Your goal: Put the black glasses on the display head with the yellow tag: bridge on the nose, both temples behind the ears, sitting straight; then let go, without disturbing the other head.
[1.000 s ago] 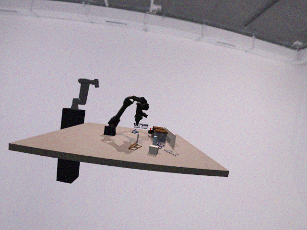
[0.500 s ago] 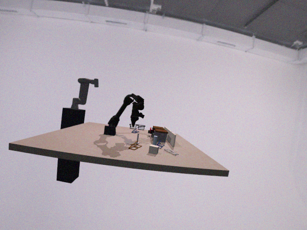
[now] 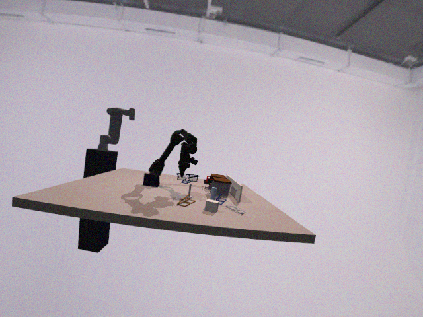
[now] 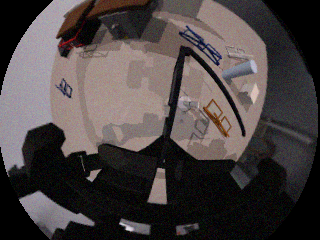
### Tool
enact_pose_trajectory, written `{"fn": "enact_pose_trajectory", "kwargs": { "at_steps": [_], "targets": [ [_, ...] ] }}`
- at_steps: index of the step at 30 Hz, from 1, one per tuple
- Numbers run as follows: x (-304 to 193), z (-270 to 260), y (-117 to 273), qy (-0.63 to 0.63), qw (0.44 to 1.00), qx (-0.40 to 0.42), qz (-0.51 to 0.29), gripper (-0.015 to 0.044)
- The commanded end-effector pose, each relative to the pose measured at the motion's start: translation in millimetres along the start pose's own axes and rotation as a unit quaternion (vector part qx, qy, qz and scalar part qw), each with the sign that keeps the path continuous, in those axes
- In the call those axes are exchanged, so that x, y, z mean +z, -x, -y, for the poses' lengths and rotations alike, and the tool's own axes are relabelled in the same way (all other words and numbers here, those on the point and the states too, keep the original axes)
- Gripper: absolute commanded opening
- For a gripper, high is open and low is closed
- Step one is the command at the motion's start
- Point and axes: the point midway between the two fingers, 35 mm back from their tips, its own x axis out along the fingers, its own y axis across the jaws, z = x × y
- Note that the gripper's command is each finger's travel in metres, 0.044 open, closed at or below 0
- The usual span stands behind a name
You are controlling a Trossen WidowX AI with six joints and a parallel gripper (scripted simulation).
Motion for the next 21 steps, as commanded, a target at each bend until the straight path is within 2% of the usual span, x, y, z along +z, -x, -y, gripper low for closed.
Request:
{"fn": "enact_pose_trajectory", "kwargs": {
  "at_steps": [1, 9, 21],
  "targets": [
    [-1, -1, -20, -0.004, 1.000, 0.008, -0.002, 0.0000],
    [-2, -3, -52, -0.004, 1.000, 0.009, -0.002, 0.0000],
    [-5, -5, -52, -0.004, 1.000, 0.009, -0.002, 0.0000]
  ]
}}
